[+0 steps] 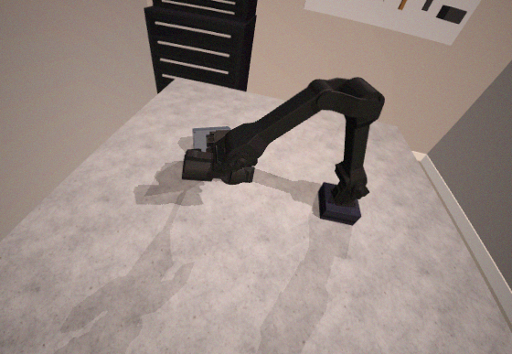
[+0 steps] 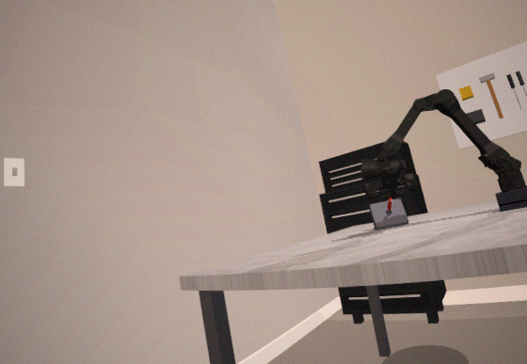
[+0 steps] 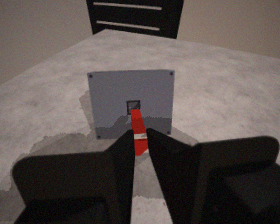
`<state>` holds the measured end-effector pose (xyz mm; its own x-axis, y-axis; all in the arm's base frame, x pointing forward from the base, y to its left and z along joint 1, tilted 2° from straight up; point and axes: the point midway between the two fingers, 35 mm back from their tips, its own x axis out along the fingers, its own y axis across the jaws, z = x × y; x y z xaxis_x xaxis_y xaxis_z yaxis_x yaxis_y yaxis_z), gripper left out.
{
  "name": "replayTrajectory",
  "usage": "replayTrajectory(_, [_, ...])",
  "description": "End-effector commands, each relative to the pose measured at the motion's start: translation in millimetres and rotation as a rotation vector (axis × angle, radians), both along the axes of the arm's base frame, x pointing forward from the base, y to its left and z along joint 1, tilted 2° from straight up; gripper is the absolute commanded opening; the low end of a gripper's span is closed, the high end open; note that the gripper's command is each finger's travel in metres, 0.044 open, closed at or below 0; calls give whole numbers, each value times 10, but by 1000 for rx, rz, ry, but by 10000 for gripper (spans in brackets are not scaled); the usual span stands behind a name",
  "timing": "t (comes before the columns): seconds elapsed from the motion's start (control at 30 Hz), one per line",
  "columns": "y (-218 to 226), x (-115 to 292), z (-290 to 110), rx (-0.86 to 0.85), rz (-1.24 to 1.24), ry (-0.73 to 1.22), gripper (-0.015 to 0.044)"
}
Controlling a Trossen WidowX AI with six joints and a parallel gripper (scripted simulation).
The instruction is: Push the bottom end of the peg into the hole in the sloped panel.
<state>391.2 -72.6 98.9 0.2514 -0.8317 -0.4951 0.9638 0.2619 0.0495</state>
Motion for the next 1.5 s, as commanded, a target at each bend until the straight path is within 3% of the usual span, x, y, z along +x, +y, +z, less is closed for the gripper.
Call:
replayTrajectory(0.0, [-17, 9, -12, 2, -3, -7, 0])
replayTrajectory(1.47, [-207, 63, -105, -1, -9, -23, 0])
